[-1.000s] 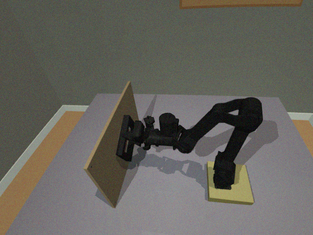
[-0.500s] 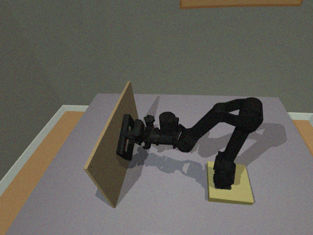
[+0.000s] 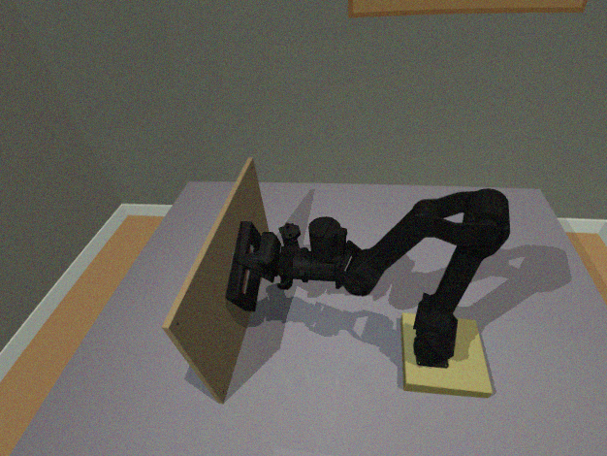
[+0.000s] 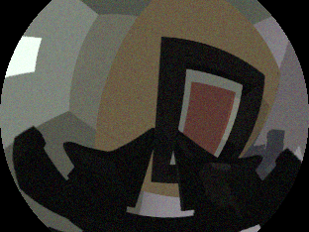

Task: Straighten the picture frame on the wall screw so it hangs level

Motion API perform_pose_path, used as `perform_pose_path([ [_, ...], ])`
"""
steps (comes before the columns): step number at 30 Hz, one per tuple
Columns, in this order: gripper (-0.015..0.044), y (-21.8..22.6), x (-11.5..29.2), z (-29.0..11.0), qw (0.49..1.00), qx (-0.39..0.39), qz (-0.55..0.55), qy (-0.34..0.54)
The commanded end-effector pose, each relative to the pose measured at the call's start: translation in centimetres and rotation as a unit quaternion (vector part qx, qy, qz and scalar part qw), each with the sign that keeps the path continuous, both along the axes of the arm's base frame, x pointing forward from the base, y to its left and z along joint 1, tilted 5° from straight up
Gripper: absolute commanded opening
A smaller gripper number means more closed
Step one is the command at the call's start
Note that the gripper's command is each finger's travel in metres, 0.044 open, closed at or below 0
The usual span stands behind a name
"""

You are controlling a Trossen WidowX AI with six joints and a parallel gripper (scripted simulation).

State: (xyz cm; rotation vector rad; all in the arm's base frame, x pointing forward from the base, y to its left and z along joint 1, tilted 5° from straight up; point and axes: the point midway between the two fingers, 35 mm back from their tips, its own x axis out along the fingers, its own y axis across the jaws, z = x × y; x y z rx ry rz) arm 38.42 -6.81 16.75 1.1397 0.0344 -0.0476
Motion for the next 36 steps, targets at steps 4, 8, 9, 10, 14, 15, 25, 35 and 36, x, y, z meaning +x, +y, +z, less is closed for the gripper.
perform_pose_path([
  [4,0.0,0.13,0.02,0.16,1.0,0.0,0.002,-0.003],
  [8,0.0,0.1,0.02,0.11,1.0,0.0,0.002,-0.003],
  [9,0.0,0.09,0.02,0.09,1.0,0.0,0.002,-0.003],
  [10,0.0,0.07,0.02,0.06,1.0,0.0,0.002,-0.003],
  [14,0.0,0.0,0.01,-0.05,1.0,0.0,0.002,-0.003],
  [15,0.0,-0.01,0.01,-0.08,1.0,0.0,0.002,-0.003],
  [25,0.0,-0.18,-0.01,-0.36,1.0,-0.001,0.002,-0.003],
  [35,0.0,-0.22,-0.02,-0.41,1.0,0.0,0.001,-0.002],
  [36,0.0,-0.22,-0.02,-0.41,1.0,0.0,0.001,-0.002],
])
